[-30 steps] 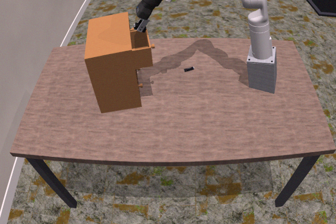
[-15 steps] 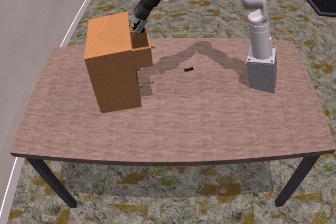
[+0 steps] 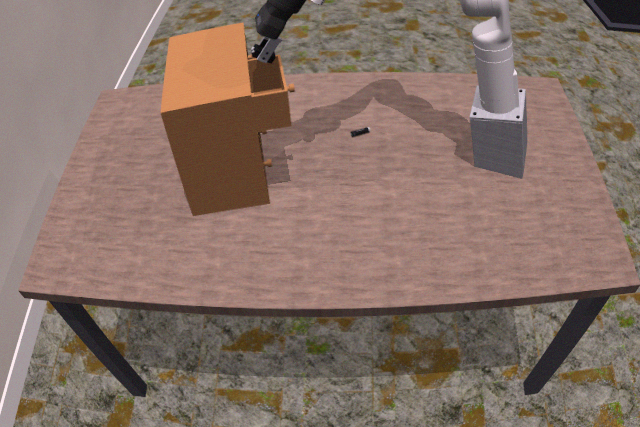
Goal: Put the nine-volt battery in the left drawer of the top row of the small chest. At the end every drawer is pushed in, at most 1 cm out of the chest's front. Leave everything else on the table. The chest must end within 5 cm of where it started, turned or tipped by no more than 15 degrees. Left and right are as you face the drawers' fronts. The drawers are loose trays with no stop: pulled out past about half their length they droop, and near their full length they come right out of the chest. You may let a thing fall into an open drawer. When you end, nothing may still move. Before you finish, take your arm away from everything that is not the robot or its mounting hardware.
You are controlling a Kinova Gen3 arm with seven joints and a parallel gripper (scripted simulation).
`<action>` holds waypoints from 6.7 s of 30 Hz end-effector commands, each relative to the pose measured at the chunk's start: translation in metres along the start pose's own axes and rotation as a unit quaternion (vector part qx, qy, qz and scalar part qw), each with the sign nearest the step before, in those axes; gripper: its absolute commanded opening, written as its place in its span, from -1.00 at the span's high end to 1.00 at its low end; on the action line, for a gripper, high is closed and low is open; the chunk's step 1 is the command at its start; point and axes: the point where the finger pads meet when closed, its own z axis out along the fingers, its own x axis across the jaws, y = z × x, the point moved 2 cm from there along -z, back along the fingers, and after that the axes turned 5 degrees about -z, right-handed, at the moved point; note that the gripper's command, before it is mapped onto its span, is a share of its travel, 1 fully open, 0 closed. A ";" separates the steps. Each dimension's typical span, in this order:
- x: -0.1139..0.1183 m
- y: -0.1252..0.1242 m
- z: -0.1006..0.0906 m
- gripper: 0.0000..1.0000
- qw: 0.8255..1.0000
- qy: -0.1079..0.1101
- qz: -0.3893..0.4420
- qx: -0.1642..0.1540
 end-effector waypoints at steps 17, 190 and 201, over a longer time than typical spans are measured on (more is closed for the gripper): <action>0.000 0.001 0.000 -0.14 1.000 0.000 0.000 -0.001; 0.009 -0.104 -0.096 -1.00 0.998 0.005 0.000 0.055; 0.009 -0.098 -0.101 -1.00 0.994 0.010 0.000 0.106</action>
